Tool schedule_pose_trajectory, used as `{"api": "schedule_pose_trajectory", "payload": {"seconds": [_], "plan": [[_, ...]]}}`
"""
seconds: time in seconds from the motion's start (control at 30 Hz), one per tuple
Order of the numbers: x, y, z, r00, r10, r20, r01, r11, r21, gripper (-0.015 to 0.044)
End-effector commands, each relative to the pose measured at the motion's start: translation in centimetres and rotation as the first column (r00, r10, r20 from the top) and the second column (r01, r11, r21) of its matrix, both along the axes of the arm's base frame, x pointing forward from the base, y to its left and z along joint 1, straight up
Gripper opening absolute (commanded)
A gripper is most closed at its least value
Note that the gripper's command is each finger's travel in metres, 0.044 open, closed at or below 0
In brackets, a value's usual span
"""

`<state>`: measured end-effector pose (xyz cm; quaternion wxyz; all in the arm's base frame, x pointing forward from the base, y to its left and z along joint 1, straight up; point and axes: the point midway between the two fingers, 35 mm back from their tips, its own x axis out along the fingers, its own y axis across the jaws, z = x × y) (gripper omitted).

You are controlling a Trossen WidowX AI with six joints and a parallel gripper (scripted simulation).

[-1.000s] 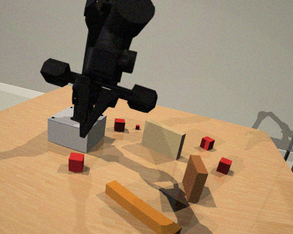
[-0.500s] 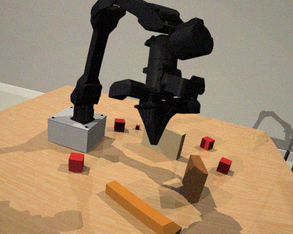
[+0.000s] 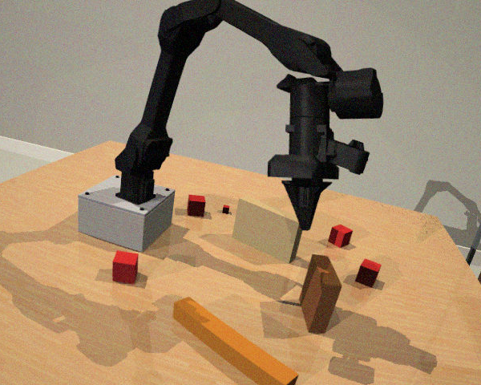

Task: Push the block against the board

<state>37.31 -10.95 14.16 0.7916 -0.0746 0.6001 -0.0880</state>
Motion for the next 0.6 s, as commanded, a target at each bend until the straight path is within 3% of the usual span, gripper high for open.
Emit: {"api": "schedule_pose_trajectory", "payload": {"seconds": [0.0,0.27,0.57], "plan": [[0.0,4.0,-1.0,0.986,0.159,-0.051,-0.158,0.987,0.016,0.0000],[-0.6,10.4,-2.2,0.903,0.415,-0.113,-0.413,0.910,0.043,0.0000],[-2.5,17.2,-3.4,0.728,0.664,-0.170,-0.660,0.746,0.085,0.0000]]}}
